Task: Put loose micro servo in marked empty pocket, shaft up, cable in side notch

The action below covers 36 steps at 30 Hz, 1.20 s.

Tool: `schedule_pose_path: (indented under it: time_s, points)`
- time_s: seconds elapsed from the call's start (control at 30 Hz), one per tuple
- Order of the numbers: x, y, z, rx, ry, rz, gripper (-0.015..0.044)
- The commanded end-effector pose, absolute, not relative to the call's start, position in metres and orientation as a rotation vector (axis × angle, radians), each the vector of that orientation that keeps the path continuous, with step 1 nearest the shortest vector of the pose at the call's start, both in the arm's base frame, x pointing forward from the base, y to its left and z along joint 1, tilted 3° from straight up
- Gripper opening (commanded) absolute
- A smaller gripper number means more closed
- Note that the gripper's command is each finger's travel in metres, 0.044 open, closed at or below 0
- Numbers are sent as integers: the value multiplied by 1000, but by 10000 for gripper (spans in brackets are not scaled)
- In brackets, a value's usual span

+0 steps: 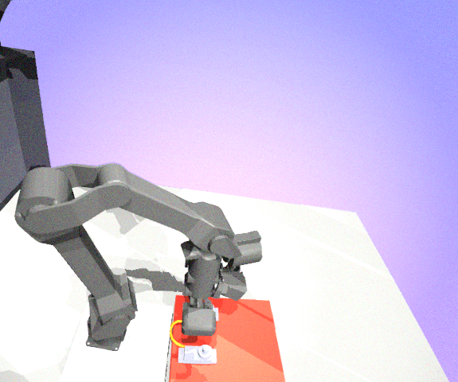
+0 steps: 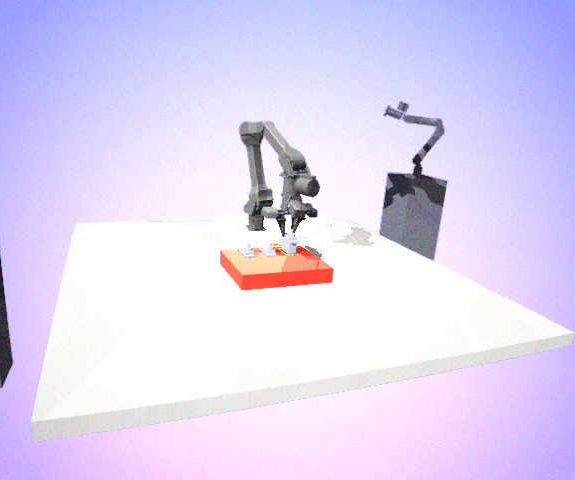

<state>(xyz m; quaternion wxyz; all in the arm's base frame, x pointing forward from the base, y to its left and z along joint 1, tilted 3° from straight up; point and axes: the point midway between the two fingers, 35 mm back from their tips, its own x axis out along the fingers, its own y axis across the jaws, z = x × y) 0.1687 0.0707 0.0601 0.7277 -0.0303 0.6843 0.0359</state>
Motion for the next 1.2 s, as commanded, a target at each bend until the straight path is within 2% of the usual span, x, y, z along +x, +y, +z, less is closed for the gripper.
schedule_pose_path:
  time_s: [0.0,1.17]
  points:
    - [169,70,56,-69,1508,76,0]
    - [171,70,23,-69,1508,76,0]
